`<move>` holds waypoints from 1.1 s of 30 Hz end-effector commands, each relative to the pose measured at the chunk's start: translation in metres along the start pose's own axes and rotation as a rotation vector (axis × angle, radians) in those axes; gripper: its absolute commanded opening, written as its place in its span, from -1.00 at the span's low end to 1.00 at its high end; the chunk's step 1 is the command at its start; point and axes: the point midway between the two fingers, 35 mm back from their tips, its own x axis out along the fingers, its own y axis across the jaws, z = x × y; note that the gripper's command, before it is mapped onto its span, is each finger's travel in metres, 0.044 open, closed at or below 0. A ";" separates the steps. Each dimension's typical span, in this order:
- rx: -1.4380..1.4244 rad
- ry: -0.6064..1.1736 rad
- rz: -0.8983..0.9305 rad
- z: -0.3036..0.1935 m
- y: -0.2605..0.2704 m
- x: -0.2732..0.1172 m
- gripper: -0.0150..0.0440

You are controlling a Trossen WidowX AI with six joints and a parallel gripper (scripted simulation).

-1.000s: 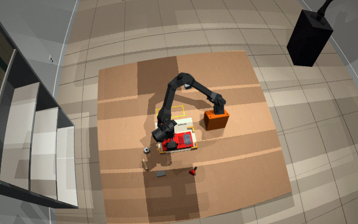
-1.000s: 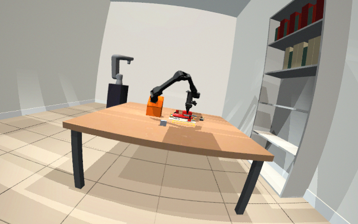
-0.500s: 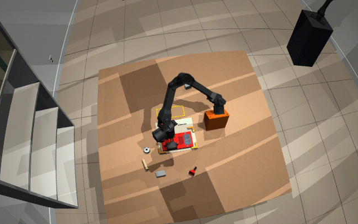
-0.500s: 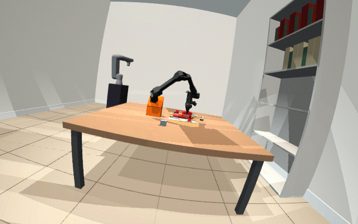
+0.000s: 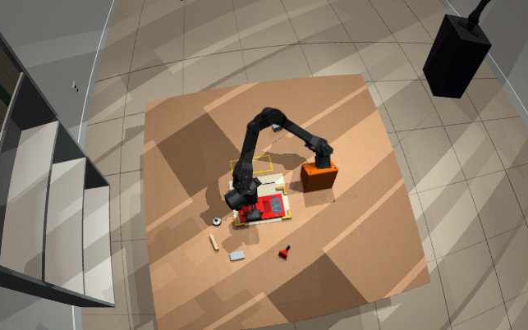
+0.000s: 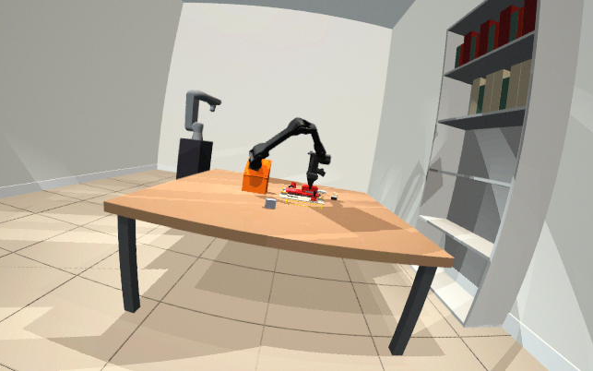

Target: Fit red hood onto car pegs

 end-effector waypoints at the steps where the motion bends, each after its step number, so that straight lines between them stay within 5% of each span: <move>1: -0.003 0.000 -0.002 0.000 0.000 0.004 -0.49; 33: -0.004 -0.003 0.000 0.000 0.000 -0.004 -0.49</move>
